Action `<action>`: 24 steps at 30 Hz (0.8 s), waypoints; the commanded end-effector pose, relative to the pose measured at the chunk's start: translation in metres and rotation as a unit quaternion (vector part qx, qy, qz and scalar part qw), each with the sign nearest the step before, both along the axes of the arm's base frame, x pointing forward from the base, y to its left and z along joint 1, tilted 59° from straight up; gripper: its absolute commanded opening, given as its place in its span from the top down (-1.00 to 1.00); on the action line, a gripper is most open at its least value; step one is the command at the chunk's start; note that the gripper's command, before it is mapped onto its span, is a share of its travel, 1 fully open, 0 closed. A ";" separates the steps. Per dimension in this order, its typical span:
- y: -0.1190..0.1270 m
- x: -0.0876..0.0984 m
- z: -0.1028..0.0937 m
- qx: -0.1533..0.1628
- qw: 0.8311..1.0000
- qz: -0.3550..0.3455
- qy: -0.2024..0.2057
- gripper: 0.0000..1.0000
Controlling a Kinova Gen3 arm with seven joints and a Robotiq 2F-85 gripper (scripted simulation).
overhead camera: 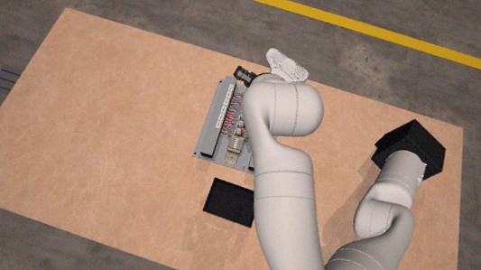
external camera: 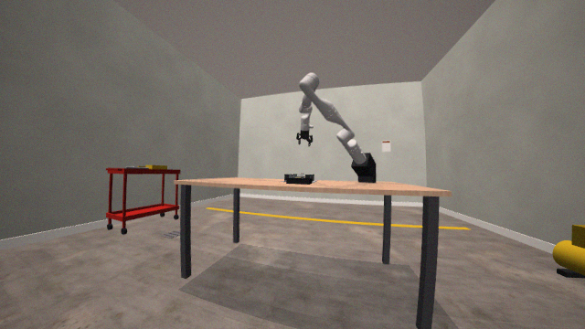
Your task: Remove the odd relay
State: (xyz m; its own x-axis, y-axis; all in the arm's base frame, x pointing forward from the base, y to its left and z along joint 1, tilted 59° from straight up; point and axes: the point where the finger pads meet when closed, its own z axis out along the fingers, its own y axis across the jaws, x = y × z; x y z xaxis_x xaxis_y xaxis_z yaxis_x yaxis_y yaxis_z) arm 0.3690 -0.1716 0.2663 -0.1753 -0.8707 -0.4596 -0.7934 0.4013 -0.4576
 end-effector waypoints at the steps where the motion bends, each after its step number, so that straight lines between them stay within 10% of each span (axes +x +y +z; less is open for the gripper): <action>1: -0.001 0.000 0.000 0.000 1.000 -0.001 0.000 -1.00; 17: -0.001 0.000 0.000 0.000 1.000 -0.001 0.000 -1.00; 18: -0.001 0.000 0.000 0.000 1.000 -0.001 0.000 -0.22; 24: -0.001 0.000 0.000 0.000 1.000 -0.001 0.000 -0.22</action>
